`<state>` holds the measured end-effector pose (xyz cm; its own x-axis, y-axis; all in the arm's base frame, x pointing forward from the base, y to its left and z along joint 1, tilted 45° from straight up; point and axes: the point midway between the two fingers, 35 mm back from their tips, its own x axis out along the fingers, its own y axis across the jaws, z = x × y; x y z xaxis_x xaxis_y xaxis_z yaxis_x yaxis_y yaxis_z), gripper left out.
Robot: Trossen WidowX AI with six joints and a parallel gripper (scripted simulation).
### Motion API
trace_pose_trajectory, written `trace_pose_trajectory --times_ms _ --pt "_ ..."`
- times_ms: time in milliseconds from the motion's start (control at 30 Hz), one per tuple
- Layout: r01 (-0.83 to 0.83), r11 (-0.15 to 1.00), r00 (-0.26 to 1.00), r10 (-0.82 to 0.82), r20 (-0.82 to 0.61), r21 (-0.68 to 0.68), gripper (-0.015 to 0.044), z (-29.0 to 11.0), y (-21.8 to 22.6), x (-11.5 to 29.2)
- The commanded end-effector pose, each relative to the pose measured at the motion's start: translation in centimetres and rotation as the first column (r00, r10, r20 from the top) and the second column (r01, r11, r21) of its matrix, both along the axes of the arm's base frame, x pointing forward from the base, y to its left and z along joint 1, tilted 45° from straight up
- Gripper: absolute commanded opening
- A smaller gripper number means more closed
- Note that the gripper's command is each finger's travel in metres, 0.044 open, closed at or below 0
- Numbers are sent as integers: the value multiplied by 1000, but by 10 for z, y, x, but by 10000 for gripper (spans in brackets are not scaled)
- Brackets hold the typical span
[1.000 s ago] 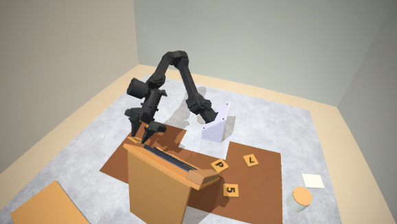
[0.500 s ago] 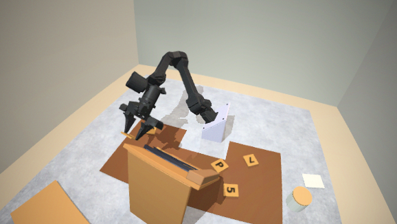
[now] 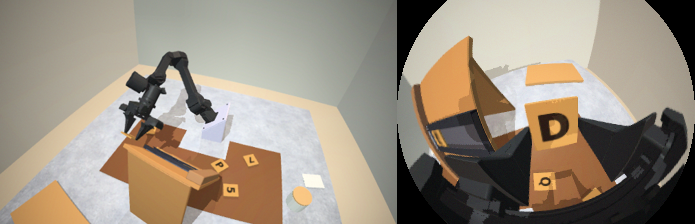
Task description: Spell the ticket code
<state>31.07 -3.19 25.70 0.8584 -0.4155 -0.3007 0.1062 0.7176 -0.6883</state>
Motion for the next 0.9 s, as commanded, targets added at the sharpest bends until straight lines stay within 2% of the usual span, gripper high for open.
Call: trace_pose_trajectory --times_ms 0,867 --pt "-3 1000 1000 3 0 -2 0 -2 1 0" --pt "-3 1000 1000 3 -1 -2 0 -12 11 1"
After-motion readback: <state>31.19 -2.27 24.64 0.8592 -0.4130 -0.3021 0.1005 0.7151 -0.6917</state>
